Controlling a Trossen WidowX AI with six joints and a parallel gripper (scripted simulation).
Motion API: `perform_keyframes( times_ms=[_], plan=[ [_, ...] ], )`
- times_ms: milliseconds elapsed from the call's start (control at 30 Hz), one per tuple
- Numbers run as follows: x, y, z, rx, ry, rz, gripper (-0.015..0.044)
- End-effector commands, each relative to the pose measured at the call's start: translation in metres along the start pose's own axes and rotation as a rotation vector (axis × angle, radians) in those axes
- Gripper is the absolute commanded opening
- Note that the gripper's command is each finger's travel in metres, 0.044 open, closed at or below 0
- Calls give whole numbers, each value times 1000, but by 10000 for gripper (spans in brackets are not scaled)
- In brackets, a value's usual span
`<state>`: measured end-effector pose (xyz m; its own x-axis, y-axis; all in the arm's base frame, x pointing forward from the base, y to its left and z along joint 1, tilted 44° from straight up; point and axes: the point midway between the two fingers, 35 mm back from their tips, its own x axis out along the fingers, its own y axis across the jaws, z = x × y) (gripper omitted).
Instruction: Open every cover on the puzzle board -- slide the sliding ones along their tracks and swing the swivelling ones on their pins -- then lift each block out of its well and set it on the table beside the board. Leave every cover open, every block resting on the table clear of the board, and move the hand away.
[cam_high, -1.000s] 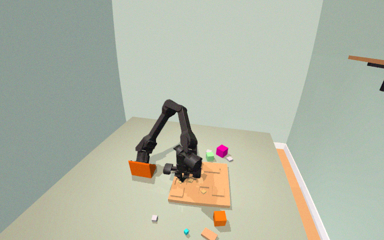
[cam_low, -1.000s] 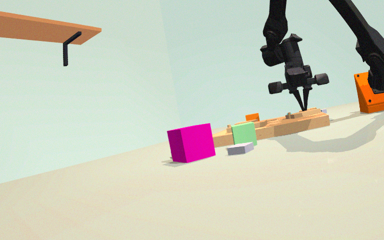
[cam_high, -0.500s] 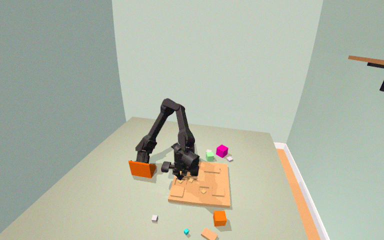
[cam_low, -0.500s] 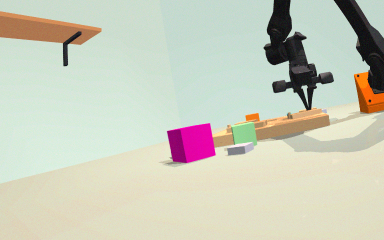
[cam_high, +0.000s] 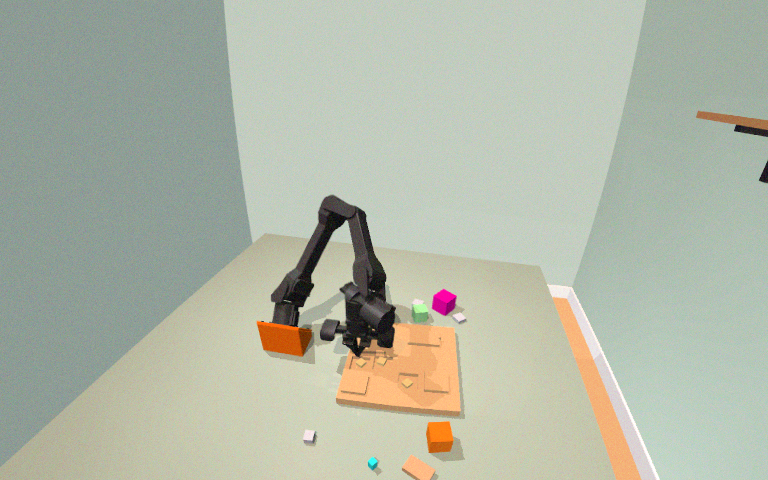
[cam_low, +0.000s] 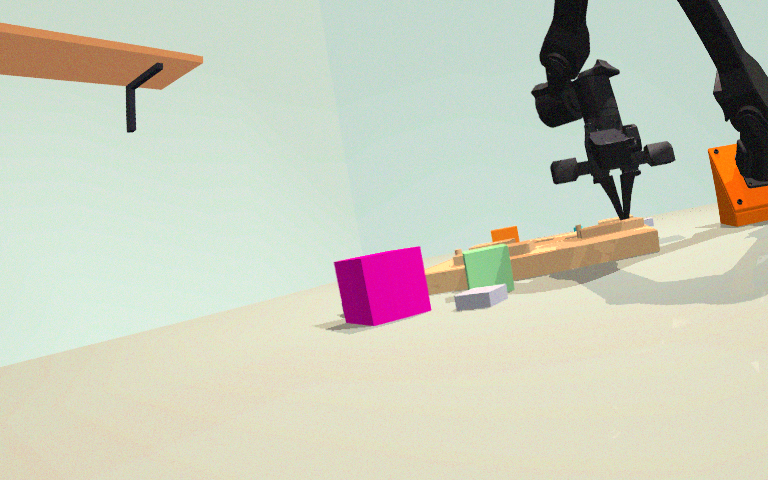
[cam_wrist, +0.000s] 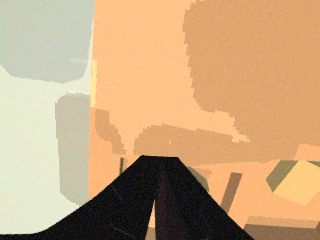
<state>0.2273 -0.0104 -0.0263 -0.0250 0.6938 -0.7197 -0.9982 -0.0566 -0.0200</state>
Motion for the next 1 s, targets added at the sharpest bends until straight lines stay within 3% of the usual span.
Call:
perform_keyframes(
  times_ms=[0, 967],
  plan=[
    [-1, 2, 6, -1, 0, -5, 0],
    [-35, 3, 6, 0, 3, -5, 0]
  ],
)
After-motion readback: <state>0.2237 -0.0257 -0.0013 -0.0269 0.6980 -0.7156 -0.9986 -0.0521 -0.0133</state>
